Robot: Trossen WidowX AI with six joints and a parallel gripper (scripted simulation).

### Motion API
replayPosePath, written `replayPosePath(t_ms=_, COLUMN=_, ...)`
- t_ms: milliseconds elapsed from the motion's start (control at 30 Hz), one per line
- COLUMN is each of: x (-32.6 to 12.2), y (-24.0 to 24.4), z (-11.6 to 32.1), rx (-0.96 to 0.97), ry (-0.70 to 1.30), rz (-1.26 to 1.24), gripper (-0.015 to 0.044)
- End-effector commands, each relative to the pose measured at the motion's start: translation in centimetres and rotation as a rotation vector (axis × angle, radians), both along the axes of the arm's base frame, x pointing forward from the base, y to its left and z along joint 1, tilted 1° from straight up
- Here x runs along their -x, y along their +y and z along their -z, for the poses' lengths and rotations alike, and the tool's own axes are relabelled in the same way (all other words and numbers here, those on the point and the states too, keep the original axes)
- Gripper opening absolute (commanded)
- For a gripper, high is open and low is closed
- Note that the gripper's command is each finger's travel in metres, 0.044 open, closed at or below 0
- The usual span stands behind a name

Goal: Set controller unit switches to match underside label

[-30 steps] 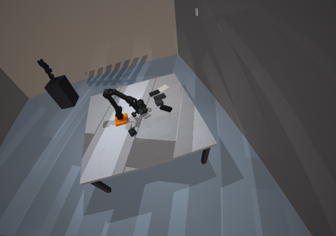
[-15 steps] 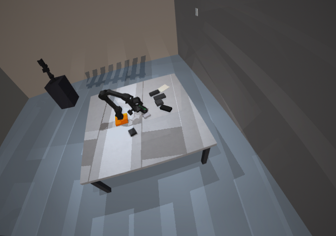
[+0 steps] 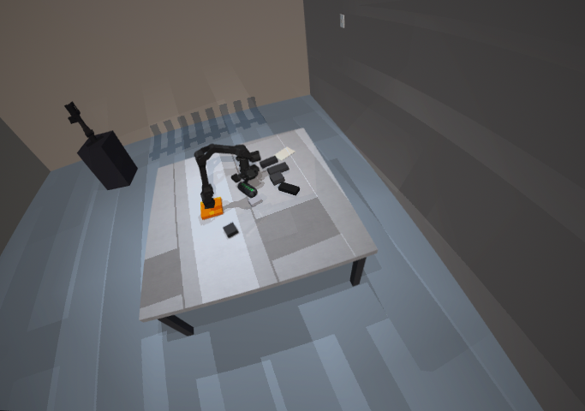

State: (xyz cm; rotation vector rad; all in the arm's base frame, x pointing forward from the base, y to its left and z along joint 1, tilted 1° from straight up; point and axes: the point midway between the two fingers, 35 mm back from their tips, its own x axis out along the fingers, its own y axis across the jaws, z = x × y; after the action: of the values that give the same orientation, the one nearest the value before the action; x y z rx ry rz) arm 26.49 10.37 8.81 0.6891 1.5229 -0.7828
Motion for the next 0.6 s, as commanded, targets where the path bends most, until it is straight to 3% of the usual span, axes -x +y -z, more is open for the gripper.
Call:
replayPosePath(t_ms=0, x=-0.4, y=3.2, z=0.1, rx=0.078, ry=0.049, rz=-0.033, gripper=0.0)
replayPosePath(t_ms=133, x=-0.4, y=5.7, z=0.6, rx=0.148, ry=0.085, rz=-0.063, gripper=0.0)
replayPosePath(t_ms=567, x=-0.4, y=5.7, z=0.5, rx=0.148, ry=0.085, rz=-0.063, gripper=0.0)
